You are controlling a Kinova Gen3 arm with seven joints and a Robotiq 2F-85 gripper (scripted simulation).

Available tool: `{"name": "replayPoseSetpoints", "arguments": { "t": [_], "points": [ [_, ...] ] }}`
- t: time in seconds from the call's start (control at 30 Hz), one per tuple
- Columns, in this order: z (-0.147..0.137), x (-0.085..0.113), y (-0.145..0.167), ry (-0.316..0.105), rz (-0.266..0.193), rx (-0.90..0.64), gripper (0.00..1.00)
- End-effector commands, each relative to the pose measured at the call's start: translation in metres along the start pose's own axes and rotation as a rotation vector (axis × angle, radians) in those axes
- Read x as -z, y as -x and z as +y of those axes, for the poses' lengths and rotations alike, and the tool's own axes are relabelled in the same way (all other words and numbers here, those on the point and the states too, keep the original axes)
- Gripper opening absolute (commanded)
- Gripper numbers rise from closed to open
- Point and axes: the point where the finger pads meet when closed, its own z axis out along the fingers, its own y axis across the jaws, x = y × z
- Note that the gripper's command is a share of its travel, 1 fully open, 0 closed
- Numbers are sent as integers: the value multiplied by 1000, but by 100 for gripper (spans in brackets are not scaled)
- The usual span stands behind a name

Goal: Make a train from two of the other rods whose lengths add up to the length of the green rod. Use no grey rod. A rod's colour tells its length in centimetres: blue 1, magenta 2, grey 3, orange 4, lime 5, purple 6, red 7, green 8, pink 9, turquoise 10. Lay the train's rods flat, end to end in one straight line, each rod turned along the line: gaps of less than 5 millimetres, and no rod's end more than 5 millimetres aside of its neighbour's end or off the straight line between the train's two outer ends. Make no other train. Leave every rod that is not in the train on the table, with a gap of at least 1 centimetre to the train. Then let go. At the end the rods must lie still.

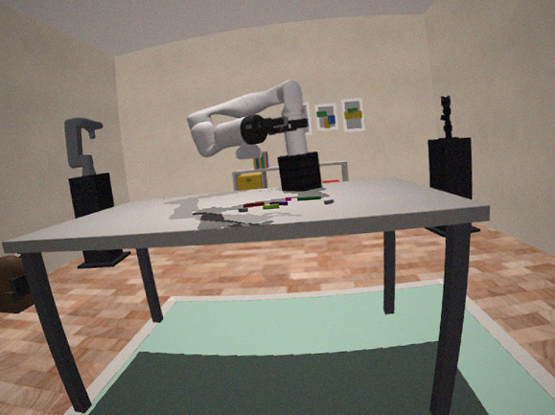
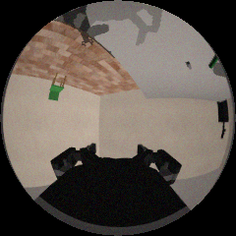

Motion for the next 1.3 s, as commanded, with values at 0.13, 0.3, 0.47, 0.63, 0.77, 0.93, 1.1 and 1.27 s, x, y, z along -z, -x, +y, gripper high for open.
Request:
{"name": "replayPoseSetpoints", "arguments": {
  "t": [0.13,0.3,0.47,0.63,0.77,0.93,1.1,1.27],
  "points": [
    [0,0,1,0,0,2,100],
    [0,0,1,0,0,2,100],
    [0,0,1,0,0,2,100],
    [0,0,1,0,0,2,100],
    [1,1,1,0,8,1,100],
    [5,3,-2,-3,40,-3,100],
    [9,6,-5,-7,74,-8,100],
    [20,14,-14,-20,159,-20,100]
  ]
}}
